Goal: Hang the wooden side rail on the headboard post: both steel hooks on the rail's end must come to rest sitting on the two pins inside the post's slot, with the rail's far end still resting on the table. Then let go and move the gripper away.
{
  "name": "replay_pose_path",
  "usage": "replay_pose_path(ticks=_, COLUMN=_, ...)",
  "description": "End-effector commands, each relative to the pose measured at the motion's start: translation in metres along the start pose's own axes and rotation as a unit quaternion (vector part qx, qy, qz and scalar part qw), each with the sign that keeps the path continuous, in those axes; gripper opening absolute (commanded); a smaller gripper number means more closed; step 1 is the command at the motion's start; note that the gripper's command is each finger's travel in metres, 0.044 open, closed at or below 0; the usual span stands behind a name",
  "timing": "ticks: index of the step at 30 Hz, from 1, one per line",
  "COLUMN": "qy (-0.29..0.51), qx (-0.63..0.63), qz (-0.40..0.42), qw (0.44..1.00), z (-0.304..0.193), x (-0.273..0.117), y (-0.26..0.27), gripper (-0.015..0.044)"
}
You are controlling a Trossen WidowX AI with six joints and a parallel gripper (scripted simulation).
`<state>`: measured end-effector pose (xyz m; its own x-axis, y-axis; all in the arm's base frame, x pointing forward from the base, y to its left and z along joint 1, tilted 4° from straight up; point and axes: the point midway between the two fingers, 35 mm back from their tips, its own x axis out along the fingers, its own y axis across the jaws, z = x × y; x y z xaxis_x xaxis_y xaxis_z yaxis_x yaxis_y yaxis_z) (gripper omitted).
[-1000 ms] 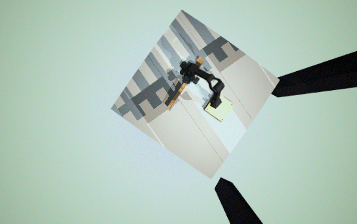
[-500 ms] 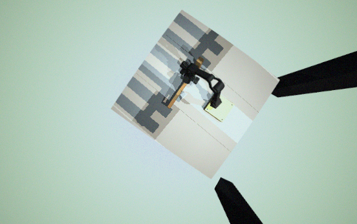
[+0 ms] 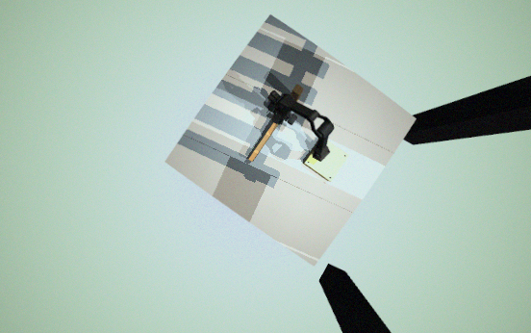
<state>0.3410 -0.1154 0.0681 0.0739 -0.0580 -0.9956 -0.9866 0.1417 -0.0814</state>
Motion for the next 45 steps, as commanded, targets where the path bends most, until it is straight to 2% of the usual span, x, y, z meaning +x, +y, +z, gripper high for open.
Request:
replay_pose_path(ticks=1, qy=0.001, qx=-0.002, qz=-0.002, qw=1.0, z=-0.0012, x=-0.0025, y=-0.0014, gripper=0.0)
replay_pose_path(ticks=45, qy=0.002, qx=-0.002, qz=-0.002, qw=1.0, z=-0.0057, x=-0.0021, y=-0.0011, gripper=0.0)
